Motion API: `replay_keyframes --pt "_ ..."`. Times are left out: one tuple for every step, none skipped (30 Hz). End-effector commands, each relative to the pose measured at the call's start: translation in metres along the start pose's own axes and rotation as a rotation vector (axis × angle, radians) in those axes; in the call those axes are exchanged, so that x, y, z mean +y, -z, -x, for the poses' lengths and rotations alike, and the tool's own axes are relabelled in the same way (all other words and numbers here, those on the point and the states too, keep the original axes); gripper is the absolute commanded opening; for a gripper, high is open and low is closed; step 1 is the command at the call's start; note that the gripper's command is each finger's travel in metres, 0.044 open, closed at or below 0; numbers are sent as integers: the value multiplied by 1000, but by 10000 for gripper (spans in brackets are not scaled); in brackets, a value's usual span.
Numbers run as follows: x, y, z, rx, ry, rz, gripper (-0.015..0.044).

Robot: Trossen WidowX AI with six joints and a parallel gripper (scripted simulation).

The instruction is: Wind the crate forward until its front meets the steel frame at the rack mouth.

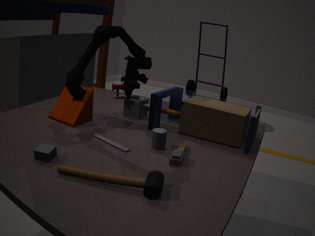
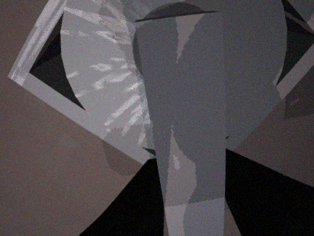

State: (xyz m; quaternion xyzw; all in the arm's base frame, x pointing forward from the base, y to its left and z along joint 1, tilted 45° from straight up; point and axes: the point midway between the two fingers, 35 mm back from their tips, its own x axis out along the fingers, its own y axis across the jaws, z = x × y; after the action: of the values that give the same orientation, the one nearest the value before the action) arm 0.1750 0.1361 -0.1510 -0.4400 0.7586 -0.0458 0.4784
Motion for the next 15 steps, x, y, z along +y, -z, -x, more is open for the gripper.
replay_keyframes --pt "-2 -1 -4 4 0 33 0" --pt "-3 -1 -4 4 1 48 0" --pt "-3 -1 -4 4 2 53 0" --pt "-3 -1 -4 4 2 54 0" --pt "-3 -1 -4 4 2 54 0" --pt "-3 -1 -4 4 2 54 0" --pt "-3 -1 -4 4 2 54 0" --pt "-3 -1 -4 4 2 54 0" --pt "-3 -1 -4 4 2 54 0" --pt "-3 -1 -4 4 2 54 0" --pt "-3 -1 -4 4 2 54 0" --pt "-3 -1 -4 4 1 48 0" --pt "-2 0 -4 4 0 33 0" --pt "-1 0 -4 4 -1 17 0" --pt "-1 0 -4 4 -2 11 0"
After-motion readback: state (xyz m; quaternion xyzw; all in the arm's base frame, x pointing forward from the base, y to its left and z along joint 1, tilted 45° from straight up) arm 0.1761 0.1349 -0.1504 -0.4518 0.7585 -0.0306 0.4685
